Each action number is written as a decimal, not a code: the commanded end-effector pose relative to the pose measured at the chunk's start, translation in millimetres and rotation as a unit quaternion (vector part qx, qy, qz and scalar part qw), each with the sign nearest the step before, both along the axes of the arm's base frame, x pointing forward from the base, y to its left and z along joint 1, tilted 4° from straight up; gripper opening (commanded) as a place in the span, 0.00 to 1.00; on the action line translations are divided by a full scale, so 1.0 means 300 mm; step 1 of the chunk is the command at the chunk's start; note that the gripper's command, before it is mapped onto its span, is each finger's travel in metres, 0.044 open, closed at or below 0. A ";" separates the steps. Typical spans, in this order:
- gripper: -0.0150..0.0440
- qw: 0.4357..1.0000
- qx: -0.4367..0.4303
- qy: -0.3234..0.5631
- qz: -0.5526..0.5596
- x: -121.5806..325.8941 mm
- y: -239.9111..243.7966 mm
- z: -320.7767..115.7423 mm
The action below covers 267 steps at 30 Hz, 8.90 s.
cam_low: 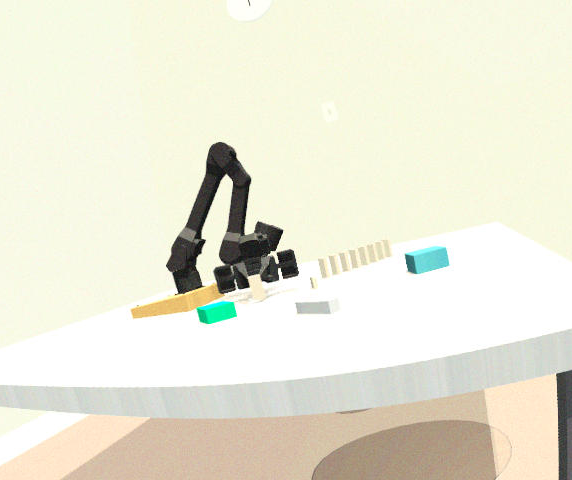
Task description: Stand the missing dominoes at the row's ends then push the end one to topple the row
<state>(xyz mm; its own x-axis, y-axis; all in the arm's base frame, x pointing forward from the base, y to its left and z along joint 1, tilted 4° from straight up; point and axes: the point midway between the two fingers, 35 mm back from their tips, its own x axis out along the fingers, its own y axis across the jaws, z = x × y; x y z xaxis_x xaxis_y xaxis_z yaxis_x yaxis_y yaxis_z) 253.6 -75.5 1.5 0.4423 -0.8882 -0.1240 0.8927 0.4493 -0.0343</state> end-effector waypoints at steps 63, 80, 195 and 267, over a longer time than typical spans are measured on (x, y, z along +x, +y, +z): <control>1.00 0.743 0.595 0.306 -0.027 0.066 -0.088 0.287; 1.00 0.743 0.595 0.306 -0.027 0.068 -0.090 0.190; 0.44 0.369 0.071 0.664 0.646 0.225 0.571 0.132; 1.00 0.741 0.587 0.325 0.004 0.399 0.156 0.211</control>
<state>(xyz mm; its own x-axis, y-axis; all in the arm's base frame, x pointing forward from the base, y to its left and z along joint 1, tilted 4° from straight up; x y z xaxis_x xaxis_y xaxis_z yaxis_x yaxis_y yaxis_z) 364.5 16.9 100.6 -0.0152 0.0183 -0.9997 0.3632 0.9317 0.0115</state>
